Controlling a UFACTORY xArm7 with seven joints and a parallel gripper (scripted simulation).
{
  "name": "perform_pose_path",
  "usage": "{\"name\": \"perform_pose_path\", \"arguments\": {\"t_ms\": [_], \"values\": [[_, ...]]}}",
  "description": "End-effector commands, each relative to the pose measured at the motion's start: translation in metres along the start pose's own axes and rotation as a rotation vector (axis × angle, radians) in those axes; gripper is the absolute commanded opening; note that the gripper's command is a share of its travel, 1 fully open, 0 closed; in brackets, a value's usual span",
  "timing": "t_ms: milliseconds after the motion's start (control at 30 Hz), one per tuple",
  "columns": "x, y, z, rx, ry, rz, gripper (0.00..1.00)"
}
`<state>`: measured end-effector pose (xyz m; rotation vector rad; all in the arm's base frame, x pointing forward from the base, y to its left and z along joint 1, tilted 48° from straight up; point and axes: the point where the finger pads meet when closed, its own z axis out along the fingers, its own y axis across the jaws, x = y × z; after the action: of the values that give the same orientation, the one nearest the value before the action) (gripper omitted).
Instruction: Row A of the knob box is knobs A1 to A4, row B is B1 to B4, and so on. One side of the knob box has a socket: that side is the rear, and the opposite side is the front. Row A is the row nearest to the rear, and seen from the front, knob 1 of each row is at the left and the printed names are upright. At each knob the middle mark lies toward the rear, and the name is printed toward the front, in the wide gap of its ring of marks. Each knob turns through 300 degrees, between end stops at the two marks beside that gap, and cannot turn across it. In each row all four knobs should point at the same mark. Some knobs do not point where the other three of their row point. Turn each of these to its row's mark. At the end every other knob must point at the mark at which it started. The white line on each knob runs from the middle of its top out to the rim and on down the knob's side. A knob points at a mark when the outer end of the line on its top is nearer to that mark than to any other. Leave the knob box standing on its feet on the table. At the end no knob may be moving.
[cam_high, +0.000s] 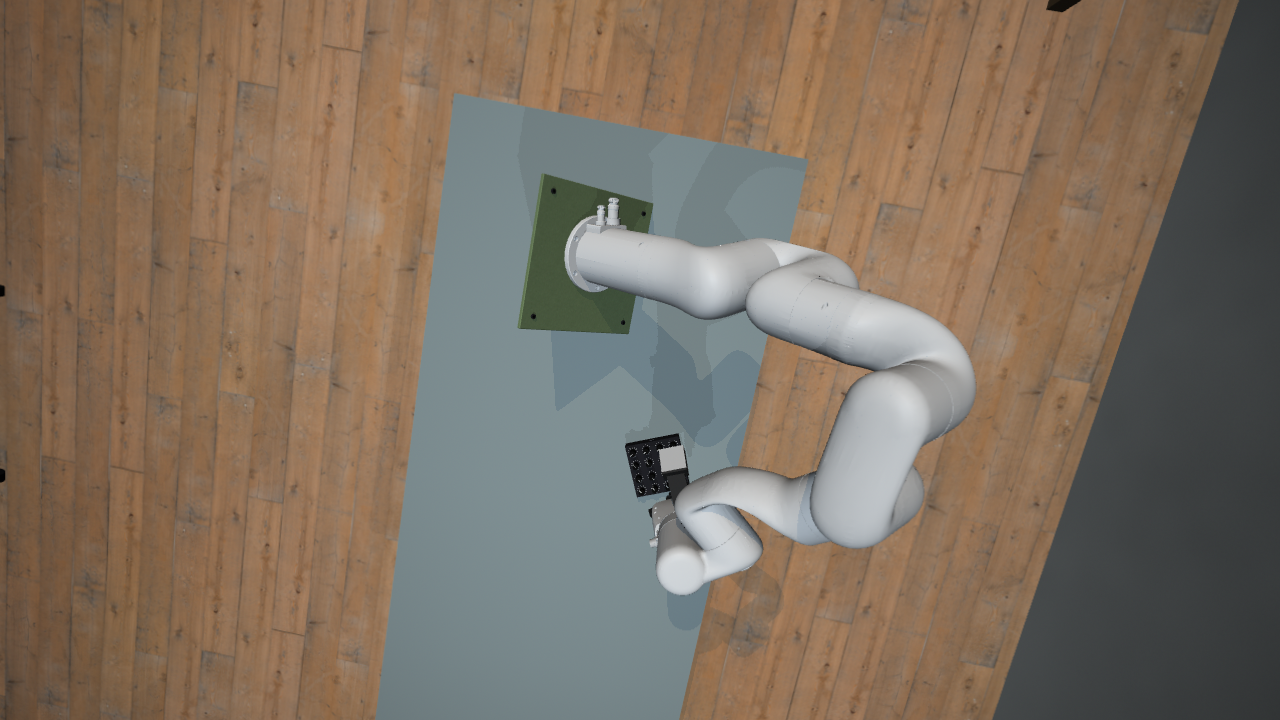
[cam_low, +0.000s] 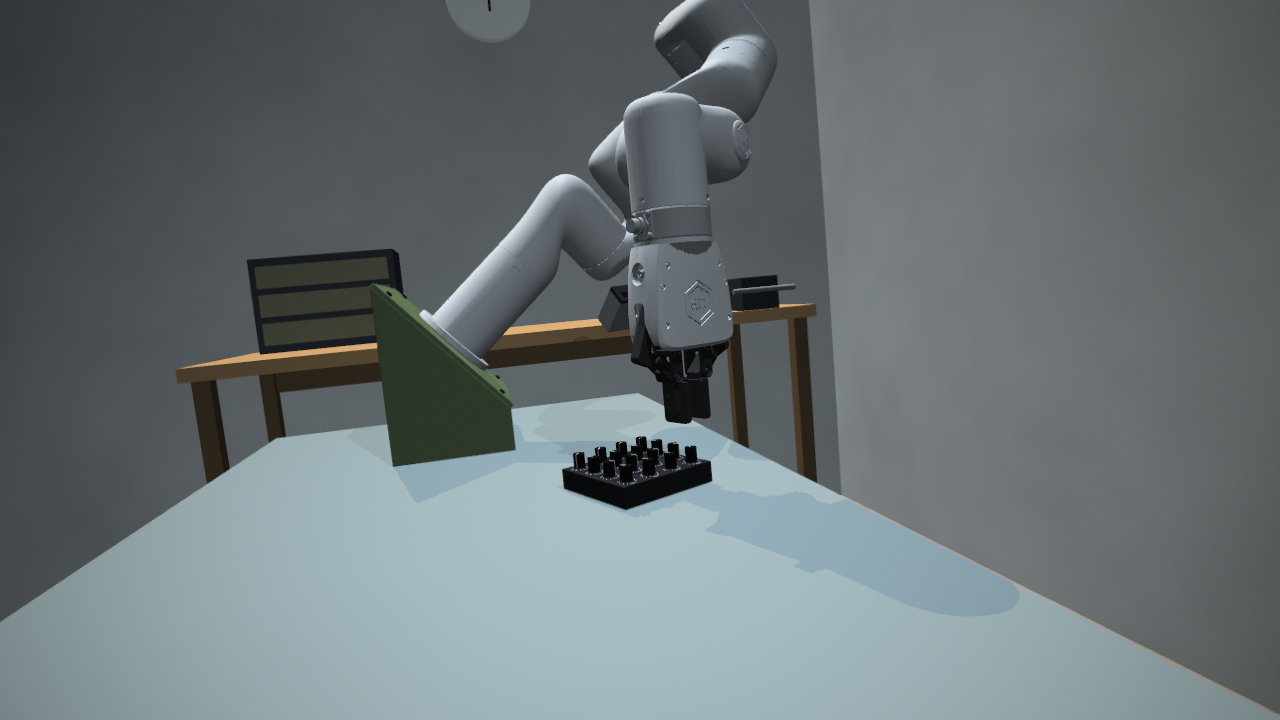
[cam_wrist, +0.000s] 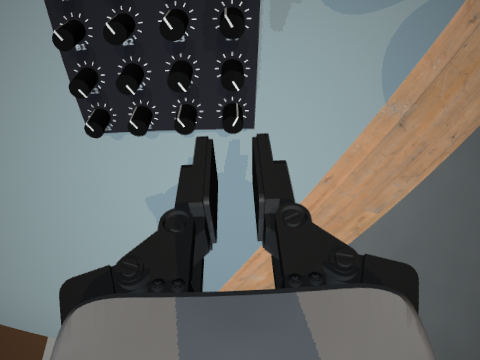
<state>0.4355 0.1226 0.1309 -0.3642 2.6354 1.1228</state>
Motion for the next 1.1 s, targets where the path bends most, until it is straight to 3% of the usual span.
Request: {"name": "perform_pose_path", "arguments": {"t_ms": [0,533,833,1067], "values": [[-0.0012,-0.0008,-0.002,0.002,-0.004,0.0,0.19],[-0.0012,-0.0008,-0.0023,0.002,-0.004,0.045,0.19],[-0.0012,-0.0009,-0.0037,0.002,-0.004,0.243,0.19],[-0.0012,-0.0009,-0.0054,0.001,-0.004,0.503,0.19]]}}
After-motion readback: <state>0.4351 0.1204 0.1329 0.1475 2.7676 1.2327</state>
